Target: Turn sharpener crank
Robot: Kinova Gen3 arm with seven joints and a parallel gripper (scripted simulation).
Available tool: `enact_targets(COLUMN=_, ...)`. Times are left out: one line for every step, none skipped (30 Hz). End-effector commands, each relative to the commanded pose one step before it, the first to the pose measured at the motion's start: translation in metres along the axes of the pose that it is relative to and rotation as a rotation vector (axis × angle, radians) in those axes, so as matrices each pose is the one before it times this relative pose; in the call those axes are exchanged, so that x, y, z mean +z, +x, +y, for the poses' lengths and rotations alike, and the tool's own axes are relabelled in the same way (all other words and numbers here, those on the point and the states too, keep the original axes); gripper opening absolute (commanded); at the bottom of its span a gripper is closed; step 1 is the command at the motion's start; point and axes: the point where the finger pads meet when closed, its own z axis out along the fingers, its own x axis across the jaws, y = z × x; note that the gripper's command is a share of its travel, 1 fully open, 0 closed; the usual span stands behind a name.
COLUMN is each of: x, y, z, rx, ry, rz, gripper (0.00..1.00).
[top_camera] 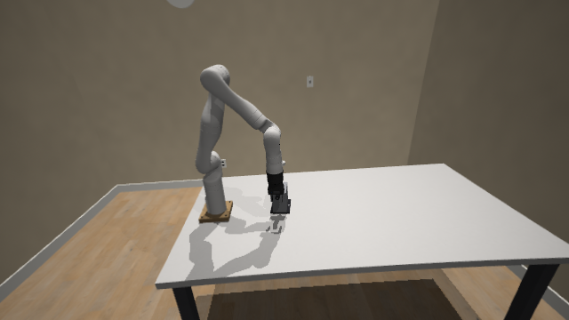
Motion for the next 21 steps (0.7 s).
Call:
enact_targets(x=-0.00046, y=0.00044, z=0.00008, rx=0.0, ry=-0.00043, rz=0.0015, gripper=0.97)
enact_targets(x=0.0, y=0.0, z=0.0, rx=0.0, ry=0.0, rz=0.0, gripper=0.97)
enact_targets(x=0.0, y=0.0, z=0.0, rx=0.0, ry=0.0, rz=0.0, gripper=0.97)
enact_targets(x=0.0, y=0.0, z=0.0, rx=0.0, ry=0.0, rz=0.0, gripper=0.97)
enact_targets(x=0.0, y=0.0, z=0.0, rx=0.0, ry=0.0, rz=0.0, gripper=0.97)
enact_targets(x=0.0, y=0.0, z=0.0, rx=0.0, ry=0.0, rz=0.0, gripper=0.97)
enact_targets(x=0.0, y=0.0, z=0.0, rx=0.0, ry=0.0, rz=0.0, gripper=0.97)
enact_targets(x=0.0, y=0.0, z=0.0, rx=0.0, ry=0.0, rz=0.0, gripper=0.97)
enact_targets(x=0.0, y=0.0, z=0.0, rx=0.0, ry=0.0, rz=0.0, gripper=0.97)
enact_targets(x=0.0, y=0.0, z=0.0, rx=0.0, ry=0.0, rz=0.0, gripper=0.97)
enact_targets(x=0.0, y=0.0, z=0.0, rx=0.0, ry=0.0, rz=0.0, gripper=0.97)
enact_targets(x=0.0, y=0.0, z=0.0, rx=0.0, ry=0.0, rz=0.0, gripper=0.97)
enact_targets(x=0.0, y=0.0, z=0.0, rx=0.0, ry=0.0, rz=0.0, gripper=0.97)
enact_targets(x=0.0, y=0.0, z=0.0, rx=0.0, ry=0.0, rz=0.0, gripper=0.97)
enact_targets(x=0.0, y=0.0, z=0.0, rx=0.0, ry=0.0, rz=0.0, gripper=0.97)
enact_targets(x=0.0, y=0.0, z=0.0, rx=0.0, ry=0.0, rz=0.0, gripper=0.97)
enact_targets(x=0.0, y=0.0, z=0.0, rx=0.0, ry=0.0, rz=0.0, gripper=0.97)
enact_targets(x=0.0, y=0.0, z=0.0, rx=0.0, ry=0.0, rz=0.0, gripper=0.97)
enact_targets(x=0.0, y=0.0, z=0.0, rx=0.0, ry=0.0, rz=0.0, gripper=0.97)
enact_targets(x=0.0, y=0.0, z=0.0, rx=0.0, ry=0.0, rz=0.0, gripper=0.0)
enact_targets(x=0.0, y=0.0, z=0.0, rx=0.0, ry=0.0, rz=0.0, gripper=0.0)
